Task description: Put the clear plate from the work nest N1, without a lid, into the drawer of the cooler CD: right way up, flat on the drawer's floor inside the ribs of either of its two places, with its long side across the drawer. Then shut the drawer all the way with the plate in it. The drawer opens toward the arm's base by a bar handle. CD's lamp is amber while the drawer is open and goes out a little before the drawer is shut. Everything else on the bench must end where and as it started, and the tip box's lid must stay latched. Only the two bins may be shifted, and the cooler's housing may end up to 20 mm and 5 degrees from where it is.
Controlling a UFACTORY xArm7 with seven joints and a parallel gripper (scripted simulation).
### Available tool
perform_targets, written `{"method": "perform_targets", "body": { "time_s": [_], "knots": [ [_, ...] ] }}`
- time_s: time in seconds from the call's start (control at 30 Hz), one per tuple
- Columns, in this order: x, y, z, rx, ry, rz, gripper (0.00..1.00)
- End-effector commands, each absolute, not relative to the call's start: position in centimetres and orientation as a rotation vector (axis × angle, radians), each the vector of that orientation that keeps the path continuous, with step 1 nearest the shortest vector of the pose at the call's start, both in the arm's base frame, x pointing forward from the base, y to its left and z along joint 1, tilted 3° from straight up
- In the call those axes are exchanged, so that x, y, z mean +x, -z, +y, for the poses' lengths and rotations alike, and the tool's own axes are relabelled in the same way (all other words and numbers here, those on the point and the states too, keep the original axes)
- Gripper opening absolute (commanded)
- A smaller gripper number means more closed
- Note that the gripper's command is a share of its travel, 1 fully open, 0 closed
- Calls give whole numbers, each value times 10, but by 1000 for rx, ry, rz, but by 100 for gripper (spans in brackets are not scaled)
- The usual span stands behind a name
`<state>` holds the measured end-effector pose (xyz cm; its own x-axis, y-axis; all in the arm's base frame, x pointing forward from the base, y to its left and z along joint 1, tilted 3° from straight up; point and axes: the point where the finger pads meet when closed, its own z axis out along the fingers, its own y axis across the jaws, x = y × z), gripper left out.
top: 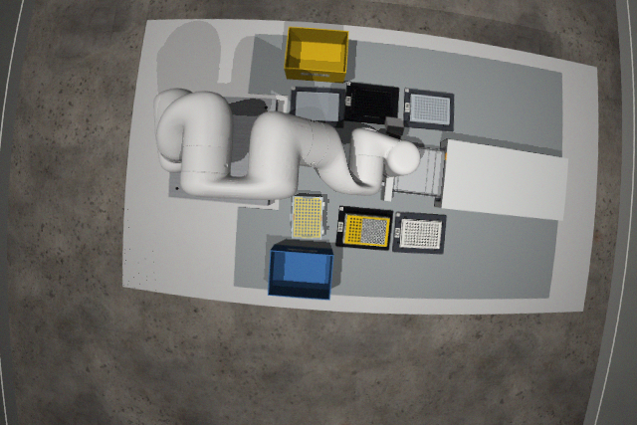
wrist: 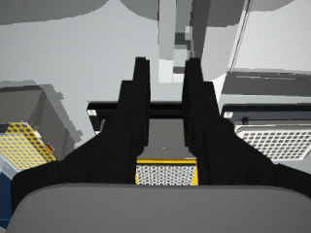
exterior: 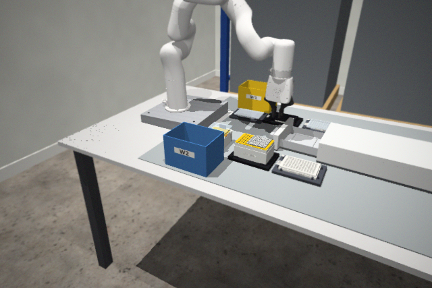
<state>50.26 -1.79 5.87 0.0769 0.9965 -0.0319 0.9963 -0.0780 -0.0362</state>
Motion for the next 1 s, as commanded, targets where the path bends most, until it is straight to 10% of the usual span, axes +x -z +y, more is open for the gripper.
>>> {"method": "perform_targets", "body": {
  "time_s": [0.0,0.97],
  "knots": [
    [505,-56,-18,-2305,-68,-2133,21],
    [503,-11,-19,-2305,-68,-2133,21]
  ]
}}
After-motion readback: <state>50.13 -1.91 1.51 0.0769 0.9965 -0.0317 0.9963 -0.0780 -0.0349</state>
